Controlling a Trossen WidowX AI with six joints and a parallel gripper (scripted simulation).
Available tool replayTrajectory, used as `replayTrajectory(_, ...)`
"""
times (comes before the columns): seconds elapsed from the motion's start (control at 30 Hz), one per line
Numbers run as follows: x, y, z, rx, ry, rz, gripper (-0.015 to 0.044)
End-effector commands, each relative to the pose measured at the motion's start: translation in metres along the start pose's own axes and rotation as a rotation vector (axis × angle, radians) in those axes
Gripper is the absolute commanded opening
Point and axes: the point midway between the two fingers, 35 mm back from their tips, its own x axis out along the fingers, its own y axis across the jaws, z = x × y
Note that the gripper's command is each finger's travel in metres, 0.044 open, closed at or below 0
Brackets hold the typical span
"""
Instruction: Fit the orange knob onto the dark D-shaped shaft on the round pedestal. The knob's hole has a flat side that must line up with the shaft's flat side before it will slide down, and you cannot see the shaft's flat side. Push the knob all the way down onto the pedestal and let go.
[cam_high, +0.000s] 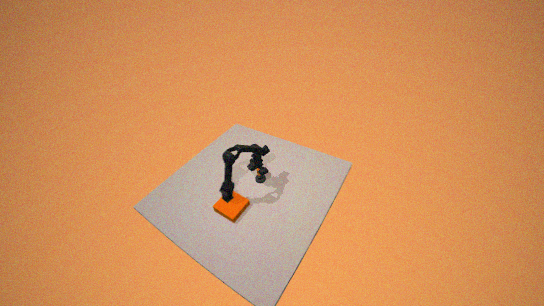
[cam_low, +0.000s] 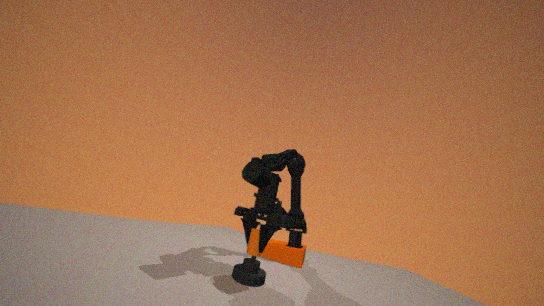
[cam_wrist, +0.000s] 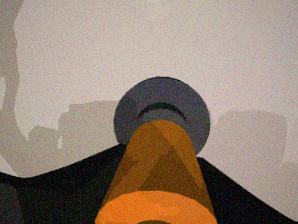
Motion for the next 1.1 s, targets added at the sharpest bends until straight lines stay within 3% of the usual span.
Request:
replayTrajectory(0.0,-0.0002,0.0001,-0.0005,-0.004,0.004,0.000,0.0000)
replayTrajectory(1.07,-0.0072,0.0006,0.0010,-0.057,0.004,0.000,0.0000)
